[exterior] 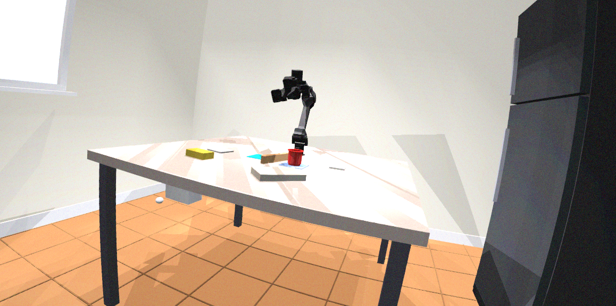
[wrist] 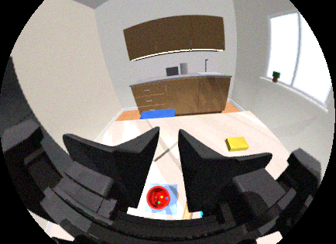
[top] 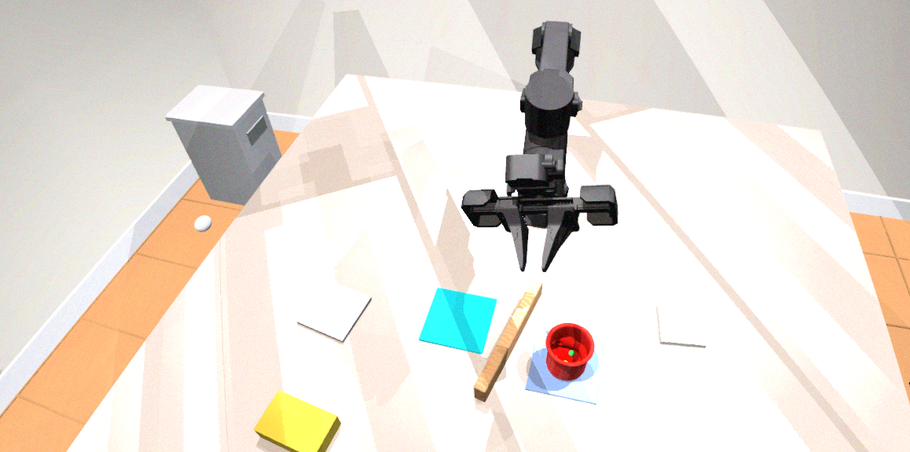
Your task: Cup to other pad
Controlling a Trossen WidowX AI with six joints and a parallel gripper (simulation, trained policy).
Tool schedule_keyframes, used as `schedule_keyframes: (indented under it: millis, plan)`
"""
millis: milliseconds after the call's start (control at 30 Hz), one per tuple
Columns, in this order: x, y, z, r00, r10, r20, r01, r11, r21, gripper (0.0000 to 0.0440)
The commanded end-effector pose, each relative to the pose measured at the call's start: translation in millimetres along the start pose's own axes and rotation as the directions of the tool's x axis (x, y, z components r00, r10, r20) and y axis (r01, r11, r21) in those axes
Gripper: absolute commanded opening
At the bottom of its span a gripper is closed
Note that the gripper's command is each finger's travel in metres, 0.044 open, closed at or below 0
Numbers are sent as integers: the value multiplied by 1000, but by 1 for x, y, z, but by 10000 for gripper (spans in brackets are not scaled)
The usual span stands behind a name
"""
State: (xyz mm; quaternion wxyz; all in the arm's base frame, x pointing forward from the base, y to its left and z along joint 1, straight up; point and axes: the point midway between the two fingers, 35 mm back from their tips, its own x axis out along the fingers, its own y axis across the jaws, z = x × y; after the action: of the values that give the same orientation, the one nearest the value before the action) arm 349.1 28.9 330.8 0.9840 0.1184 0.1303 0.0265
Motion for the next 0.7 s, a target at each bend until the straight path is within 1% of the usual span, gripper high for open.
schedule_keyframes:
  millis: [0,367,667]
  plan:
    - [6,3,-2,999,0,-44,2,999,36,108]
    - [15,16,-7,984,4,-178,25,987,158,118]
    - [22,26,-14,957,3,-291,75,964,255,124]
